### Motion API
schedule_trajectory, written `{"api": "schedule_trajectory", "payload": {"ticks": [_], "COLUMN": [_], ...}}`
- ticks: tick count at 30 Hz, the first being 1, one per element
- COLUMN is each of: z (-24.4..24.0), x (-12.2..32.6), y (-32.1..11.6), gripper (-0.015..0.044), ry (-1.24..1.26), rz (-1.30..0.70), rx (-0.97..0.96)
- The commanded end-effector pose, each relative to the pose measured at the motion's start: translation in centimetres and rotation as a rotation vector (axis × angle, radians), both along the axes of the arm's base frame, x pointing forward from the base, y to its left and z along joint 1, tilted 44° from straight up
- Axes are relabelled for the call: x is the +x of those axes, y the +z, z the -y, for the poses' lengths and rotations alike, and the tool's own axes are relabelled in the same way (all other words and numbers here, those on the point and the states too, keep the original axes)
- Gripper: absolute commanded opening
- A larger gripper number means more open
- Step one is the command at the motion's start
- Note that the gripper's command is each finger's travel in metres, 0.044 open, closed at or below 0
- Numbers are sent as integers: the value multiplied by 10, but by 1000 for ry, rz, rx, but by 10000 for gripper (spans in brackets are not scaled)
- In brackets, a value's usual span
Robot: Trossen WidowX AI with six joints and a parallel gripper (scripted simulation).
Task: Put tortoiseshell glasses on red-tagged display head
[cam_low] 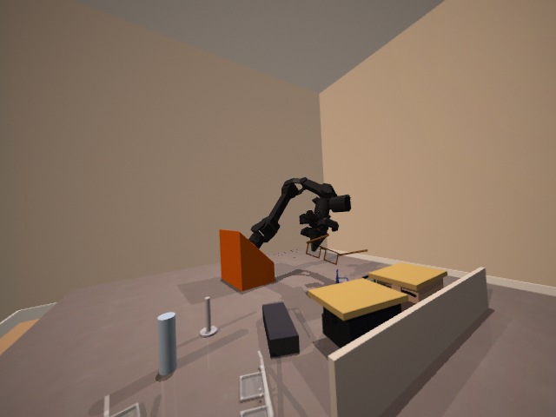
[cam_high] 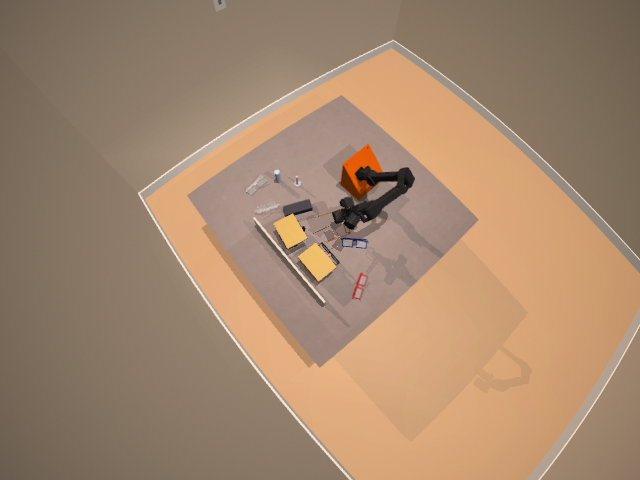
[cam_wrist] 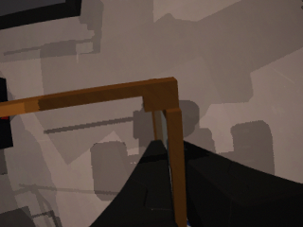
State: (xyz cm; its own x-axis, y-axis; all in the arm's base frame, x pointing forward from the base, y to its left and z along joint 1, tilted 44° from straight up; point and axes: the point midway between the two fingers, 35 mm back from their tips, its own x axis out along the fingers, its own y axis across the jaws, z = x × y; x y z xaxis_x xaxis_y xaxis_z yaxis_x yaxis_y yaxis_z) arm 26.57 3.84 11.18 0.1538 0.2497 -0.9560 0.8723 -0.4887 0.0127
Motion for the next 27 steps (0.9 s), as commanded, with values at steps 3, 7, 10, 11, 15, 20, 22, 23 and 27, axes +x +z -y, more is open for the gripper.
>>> {"api": "schedule_trajectory", "payload": {"ticks": [3, 7, 10, 11, 15, 20, 22, 23, 27], "z": [15, 26, 34, 37, 47, 60, 65, 68, 78], "x": [3, 4, 4, 4, 3, 1, -1, -1, -4], "y": [-22, -37, -47, -51, -64, -80, -86, -89, -100], "gripper": [0, 0, 0, 0, 0, 0, 0, 0, 0], "ry": [58, 94, 117, 124, 148, 169, 175, 177, 182], "rz": [-47, -68, -75, -76, -71, -47, -32, -23, 19], "rx": [69, 127, 174, 191, 259, 347, 383, 400, 466]}}
